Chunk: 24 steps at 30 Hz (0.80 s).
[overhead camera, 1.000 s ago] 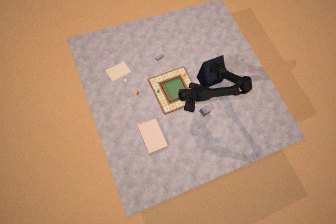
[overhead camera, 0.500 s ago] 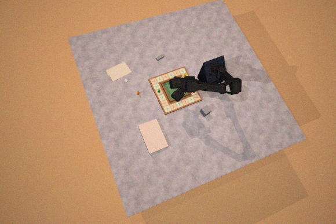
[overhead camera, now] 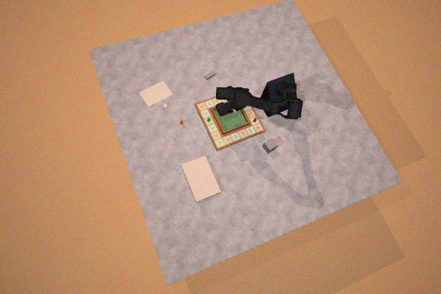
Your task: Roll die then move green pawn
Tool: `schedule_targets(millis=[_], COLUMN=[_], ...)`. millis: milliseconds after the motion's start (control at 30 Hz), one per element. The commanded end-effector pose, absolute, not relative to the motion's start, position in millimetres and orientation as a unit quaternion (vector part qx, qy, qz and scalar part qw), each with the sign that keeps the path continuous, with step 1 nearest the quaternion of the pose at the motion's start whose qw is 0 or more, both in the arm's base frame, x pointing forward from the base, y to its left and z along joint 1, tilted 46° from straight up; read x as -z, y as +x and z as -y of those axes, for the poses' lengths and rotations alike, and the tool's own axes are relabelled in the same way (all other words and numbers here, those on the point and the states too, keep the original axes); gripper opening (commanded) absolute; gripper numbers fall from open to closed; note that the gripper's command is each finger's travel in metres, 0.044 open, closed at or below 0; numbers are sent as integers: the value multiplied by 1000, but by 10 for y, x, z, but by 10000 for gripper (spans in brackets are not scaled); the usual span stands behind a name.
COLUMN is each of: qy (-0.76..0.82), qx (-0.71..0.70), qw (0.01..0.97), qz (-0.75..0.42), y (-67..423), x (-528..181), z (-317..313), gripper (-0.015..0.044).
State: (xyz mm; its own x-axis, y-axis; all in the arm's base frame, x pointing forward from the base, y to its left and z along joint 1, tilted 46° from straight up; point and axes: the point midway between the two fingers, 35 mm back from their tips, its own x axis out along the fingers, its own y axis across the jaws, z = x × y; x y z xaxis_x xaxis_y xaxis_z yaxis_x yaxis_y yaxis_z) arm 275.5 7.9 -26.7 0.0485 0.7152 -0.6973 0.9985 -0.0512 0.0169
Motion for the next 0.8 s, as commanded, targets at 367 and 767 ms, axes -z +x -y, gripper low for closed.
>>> schedule_targets(millis=[367,767], qy=[616,534], qx=[374,492], qw=[304,412], qz=[-623,-550], y=[2670,2626], x=[412,469], z=[-99,-117], gripper=[0,0])
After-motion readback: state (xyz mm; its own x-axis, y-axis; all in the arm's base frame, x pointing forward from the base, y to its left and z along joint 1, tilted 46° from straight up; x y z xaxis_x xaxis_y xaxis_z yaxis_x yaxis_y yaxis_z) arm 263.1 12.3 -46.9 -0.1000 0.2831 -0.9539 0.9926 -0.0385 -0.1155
